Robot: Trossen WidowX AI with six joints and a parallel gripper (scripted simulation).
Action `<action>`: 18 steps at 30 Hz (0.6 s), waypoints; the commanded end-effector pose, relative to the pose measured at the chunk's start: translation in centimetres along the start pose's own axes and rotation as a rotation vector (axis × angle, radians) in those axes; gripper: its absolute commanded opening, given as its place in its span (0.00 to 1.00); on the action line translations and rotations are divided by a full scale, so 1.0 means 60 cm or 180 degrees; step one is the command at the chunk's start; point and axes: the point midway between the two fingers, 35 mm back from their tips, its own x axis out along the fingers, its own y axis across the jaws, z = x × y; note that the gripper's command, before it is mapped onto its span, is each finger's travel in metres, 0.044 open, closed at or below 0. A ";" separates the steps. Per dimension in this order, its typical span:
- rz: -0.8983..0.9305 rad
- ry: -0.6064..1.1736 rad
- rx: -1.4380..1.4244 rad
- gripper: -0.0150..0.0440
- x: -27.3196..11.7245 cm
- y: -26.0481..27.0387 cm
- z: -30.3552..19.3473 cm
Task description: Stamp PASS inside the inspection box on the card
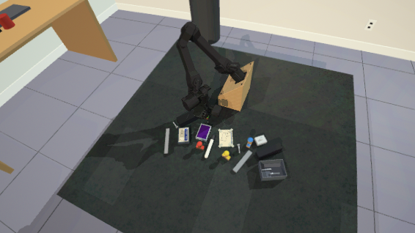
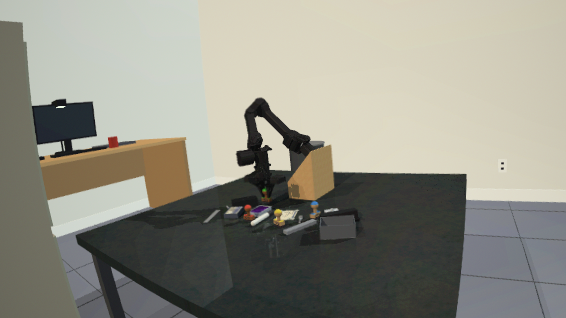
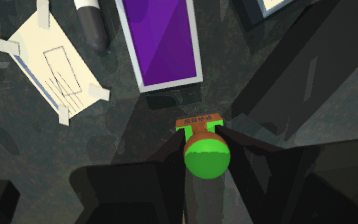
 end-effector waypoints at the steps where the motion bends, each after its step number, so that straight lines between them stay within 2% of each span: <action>1: -0.0016 -0.0005 0.0011 0.25 -0.005 -0.002 0.001; 18: -0.0008 -0.0004 0.0011 0.25 -0.018 0.000 0.002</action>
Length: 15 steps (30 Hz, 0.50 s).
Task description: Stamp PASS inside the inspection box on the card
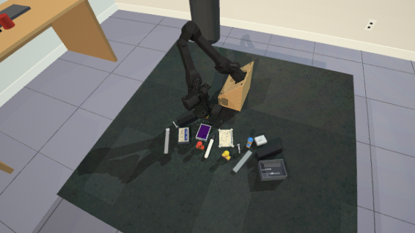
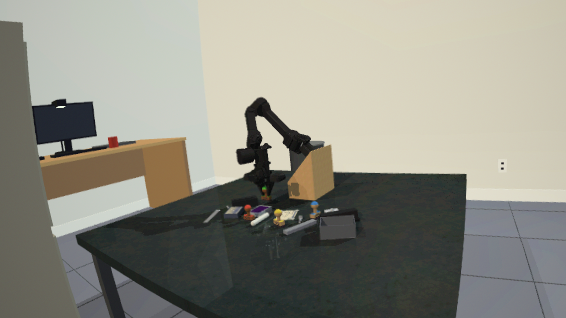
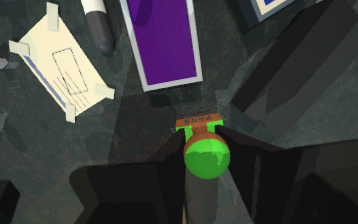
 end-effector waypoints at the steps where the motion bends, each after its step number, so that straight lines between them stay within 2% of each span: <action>1: -0.0017 -0.0006 0.0011 0.25 -0.005 -0.002 0.001; 15: -0.0012 -0.0005 0.0011 0.25 -0.016 -0.001 0.002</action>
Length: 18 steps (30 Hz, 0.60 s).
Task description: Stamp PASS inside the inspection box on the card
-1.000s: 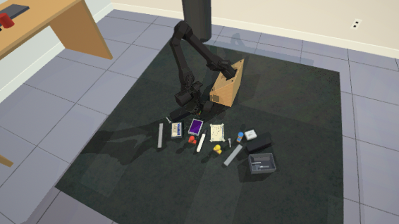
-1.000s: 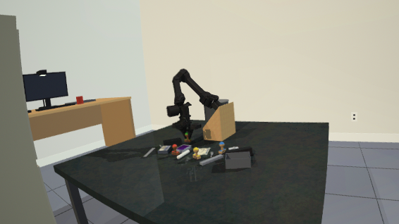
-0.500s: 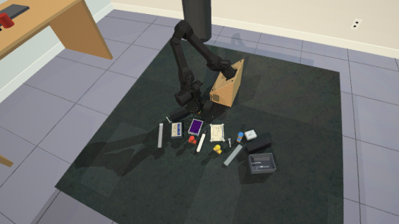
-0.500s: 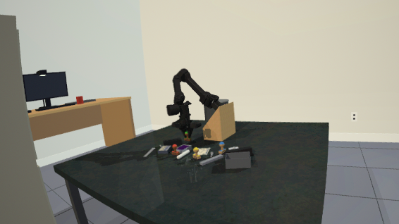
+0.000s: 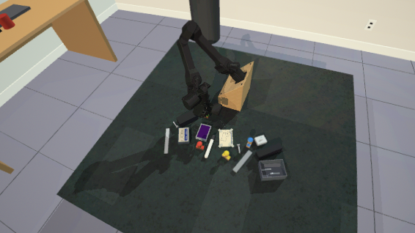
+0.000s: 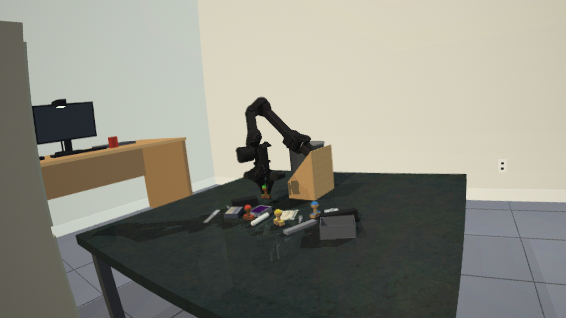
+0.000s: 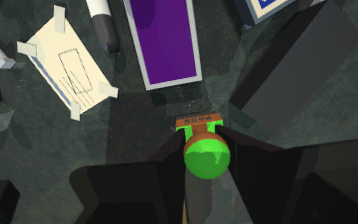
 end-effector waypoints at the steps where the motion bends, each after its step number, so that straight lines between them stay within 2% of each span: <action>1: -0.0017 -0.0006 0.0011 0.25 -0.005 -0.002 0.001; 18: -0.0014 -0.0006 0.0010 0.25 -0.018 -0.001 0.001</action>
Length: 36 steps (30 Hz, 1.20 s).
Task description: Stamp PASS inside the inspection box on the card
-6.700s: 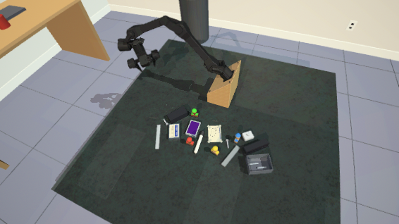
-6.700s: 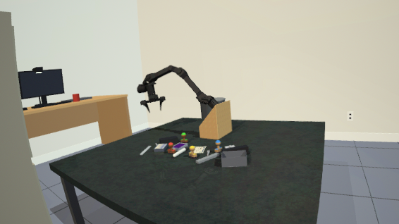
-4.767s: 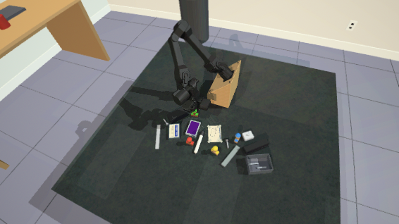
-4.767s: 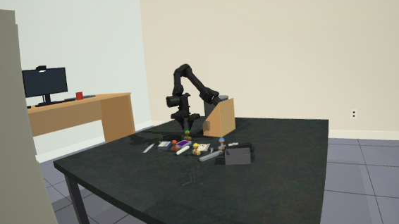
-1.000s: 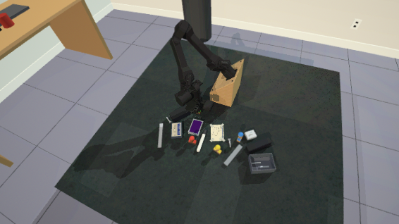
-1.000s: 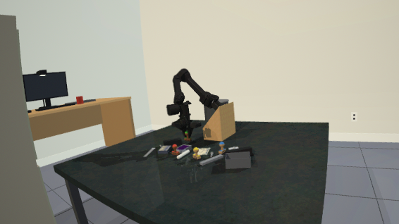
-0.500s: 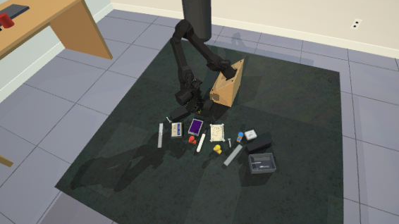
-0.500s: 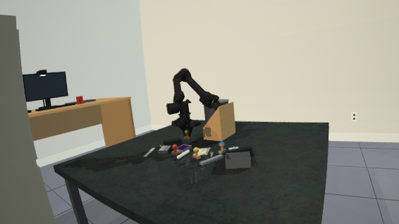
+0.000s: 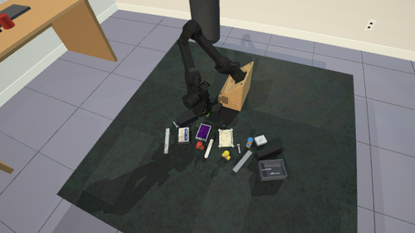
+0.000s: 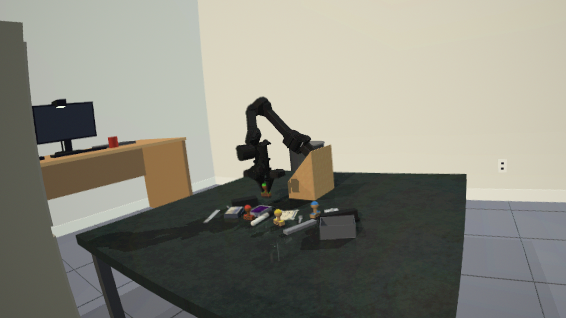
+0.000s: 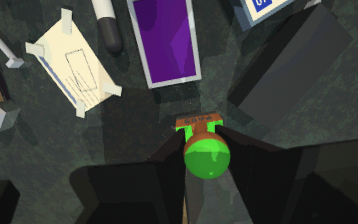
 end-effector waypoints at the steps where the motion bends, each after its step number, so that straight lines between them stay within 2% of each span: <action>1: -0.0018 -0.0007 0.0011 0.25 -0.005 -0.002 0.001; 36: -0.0020 -0.0006 0.0008 0.25 -0.033 -0.001 -0.002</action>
